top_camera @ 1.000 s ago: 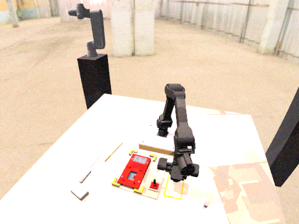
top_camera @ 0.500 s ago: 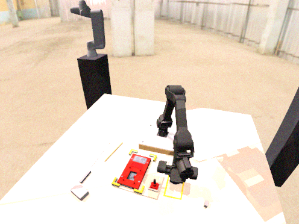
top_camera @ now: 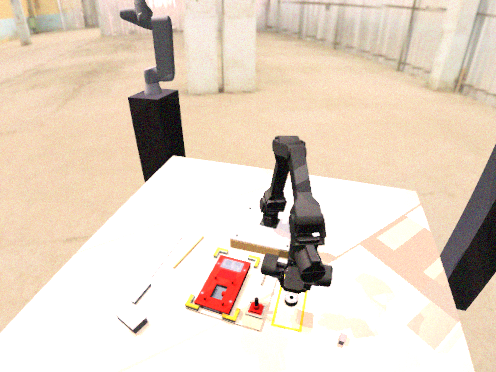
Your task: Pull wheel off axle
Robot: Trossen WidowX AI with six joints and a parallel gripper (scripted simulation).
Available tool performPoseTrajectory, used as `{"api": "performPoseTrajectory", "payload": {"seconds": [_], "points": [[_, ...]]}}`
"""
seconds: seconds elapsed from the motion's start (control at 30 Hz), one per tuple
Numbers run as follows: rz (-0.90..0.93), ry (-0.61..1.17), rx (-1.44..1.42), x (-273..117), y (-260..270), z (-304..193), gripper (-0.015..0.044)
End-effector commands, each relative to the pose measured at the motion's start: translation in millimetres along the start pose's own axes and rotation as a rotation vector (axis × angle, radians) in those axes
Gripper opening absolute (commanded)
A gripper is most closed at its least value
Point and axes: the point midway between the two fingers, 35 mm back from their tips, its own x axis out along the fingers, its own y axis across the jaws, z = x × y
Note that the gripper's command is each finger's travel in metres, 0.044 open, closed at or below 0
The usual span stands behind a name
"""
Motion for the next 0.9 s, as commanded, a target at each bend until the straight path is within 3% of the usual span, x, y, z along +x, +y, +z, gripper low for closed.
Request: {"api": "performPoseTrajectory", "payload": {"seconds": [0.0,0.17,0.4,0.87], "points": [[0.0,0.0,0.0,-1,-1,-1,0.0326],[0.0,0.004,-0.001,-26,-15,-32,0.044],[-0.001,0.011,-0.003,-53,-36,-81,0.044],[-0.001,0.011,-0.003,-53,-36,-82,0.044]]}}
